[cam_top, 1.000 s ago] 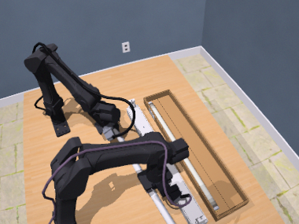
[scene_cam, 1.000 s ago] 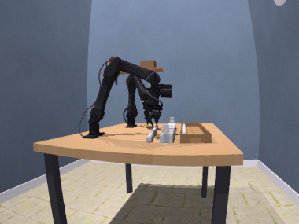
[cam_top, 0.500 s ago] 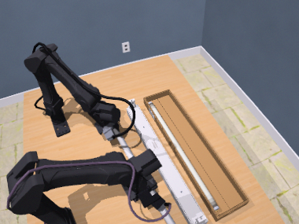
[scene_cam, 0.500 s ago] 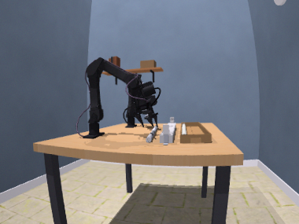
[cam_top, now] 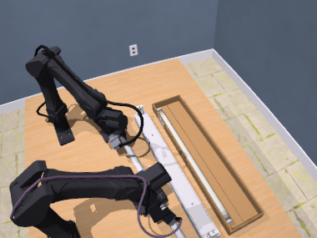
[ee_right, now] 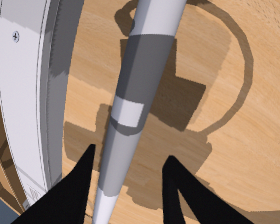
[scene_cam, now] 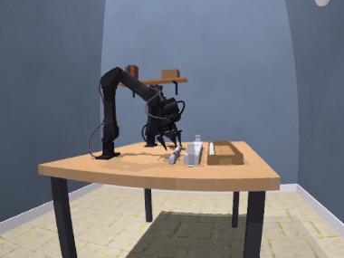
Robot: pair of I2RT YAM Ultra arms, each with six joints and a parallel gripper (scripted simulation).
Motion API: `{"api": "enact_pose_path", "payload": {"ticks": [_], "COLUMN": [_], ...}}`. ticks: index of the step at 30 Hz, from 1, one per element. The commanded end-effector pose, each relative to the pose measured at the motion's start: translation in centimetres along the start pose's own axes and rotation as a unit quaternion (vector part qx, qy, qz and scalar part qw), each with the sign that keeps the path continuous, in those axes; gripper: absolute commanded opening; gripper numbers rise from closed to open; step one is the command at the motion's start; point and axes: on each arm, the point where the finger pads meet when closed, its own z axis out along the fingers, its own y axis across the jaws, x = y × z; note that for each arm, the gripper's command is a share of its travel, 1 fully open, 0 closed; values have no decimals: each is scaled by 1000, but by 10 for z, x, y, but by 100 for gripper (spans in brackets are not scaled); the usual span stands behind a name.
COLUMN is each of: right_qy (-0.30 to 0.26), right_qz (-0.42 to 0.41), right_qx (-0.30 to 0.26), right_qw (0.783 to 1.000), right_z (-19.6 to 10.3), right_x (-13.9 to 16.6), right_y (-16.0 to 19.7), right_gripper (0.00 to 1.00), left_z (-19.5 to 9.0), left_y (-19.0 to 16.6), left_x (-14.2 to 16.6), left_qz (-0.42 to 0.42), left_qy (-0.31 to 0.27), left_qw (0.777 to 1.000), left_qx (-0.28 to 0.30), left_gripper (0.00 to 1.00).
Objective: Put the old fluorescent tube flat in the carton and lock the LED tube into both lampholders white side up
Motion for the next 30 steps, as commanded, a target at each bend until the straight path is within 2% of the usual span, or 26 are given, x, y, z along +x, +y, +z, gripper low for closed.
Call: {"api": "enact_pose_path", "payload": {"ticks": [1, 4, 6, 14, 17, 22, 23, 30], "right_qy": [-3, -3, -3, -4, -5, -2, -5, -5], "right_qz": [-9, -9, -11, -8, -7, -4, -6, -4], "right_qx": [-13, -12, -8, -13, -42, -23, -38, -33], "right_qw": [1000, 1000, 1000, 1000, 999, 1000, 999, 999], "right_z": [10, 4, 21, 39, 16, 25, 16, 20], "right_x": [1, 1, 2, 0, -1, -1, -2, -2], "right_y": [7, 8, 4, 7, 26, 14, 23, 21], "right_gripper": [49, 49, 49, 49, 49, 49, 11, 11], "left_z": [-3, -3, -3, -3, -3, -3, -3, -3], "left_y": [-2, -2, -2, -2, -2, -2, -2, -2], "left_x": [-2, -2, -2, -2, -2, -2, -2, -2], "left_qz": [3, 3, 3, 3, 3, 3, 3, 3], "left_qy": [-7, -7, -7, -7, -7, -7, -7, -7], "left_qw": [1000, 1000, 1000, 1000, 1000, 1000, 1000, 1000], "left_qx": [-3, -3, -3, -3, -3, -3, -3, -3], "left_gripper": [11, 11, 11, 11, 11, 11, 11, 11]}}
